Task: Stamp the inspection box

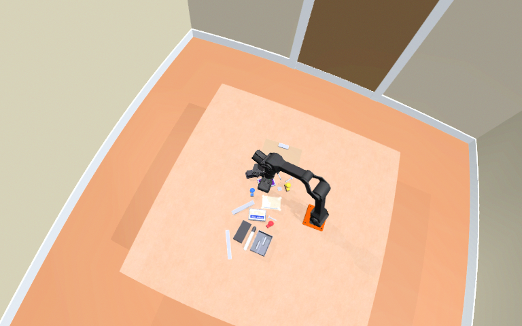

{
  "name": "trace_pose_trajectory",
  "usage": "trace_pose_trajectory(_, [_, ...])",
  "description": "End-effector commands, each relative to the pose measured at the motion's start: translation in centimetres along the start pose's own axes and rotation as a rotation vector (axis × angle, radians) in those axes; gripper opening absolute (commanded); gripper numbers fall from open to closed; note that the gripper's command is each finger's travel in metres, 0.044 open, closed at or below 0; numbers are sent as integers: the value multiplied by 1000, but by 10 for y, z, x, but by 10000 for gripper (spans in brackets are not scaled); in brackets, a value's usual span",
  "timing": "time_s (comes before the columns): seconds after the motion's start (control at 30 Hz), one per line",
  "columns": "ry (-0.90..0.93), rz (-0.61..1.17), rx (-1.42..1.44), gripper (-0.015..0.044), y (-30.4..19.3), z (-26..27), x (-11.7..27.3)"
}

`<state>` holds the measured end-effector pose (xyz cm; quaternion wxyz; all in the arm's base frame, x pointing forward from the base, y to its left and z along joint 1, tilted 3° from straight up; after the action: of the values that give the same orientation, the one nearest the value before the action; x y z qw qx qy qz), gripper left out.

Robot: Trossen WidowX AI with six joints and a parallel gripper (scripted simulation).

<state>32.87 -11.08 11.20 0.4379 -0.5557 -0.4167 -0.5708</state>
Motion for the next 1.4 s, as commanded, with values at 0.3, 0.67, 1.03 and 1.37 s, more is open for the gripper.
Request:
trace_pose_trajectory(0.3, [0,-1,-2,0,0,0,-8])
trace_pose_trajectory(0.67, [-1,-2,0,0,-1,0,-10])
trace_pose_trajectory(1.03, [-1,-2,0,0,-1,0,-13])
trace_pose_trajectory(1.37, [-1,-2,0,0,-1,0,-13])
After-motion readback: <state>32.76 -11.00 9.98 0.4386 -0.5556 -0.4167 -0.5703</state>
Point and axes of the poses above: the point midway between the two fingers, 35 mm back from their tips, its own x axis back along the fingers, its own z axis across the jaws, y = z × x, the point moved 5 cm from there along x, back along the fingers, and after that the axes turned 15 degrees about -x, right-handed, at the moved point
